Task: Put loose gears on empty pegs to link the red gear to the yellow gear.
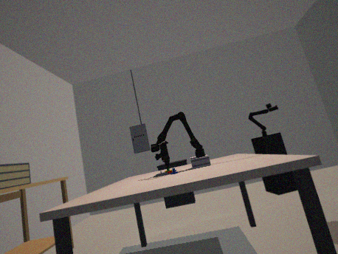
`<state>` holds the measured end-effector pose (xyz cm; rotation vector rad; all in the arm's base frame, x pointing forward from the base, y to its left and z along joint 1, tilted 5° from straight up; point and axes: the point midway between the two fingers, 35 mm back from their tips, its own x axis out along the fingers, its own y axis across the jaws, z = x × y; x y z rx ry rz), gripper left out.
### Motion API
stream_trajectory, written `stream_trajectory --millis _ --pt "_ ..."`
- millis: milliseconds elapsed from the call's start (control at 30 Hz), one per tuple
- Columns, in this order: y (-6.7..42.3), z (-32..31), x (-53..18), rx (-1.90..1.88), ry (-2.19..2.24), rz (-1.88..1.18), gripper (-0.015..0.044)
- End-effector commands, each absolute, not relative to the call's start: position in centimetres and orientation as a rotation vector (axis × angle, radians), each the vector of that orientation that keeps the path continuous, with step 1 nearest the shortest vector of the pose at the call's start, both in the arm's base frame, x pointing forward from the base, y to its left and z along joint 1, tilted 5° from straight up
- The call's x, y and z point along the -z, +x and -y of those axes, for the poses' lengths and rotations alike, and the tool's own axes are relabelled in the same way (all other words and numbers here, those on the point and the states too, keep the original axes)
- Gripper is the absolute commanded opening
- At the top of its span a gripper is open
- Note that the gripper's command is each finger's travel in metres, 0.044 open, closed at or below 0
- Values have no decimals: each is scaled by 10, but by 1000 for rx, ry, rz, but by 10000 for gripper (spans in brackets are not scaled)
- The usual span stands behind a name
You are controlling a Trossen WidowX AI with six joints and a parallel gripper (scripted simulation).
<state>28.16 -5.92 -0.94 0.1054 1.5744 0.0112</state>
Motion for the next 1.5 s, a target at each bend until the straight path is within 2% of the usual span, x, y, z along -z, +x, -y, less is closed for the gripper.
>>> stream_trajectory --millis 0,267,433,467,900,967,1267,1467 --pt "282 59 11 -4 112 -1575 0" --pt "282 58 12 143 258 -1573 0" --pt "282 59 7 165 280 -1572 131" --pt "282 59 7 165 280 -1572 140" --pt "282 62 -37 166 280 -1571 140" --pt "282 52 -31 93 208 -1570 192" --pt "248 -57 -38 -788 -661 -1410 429" --pt "246 -59 -38 -805 -678 -1403 440"
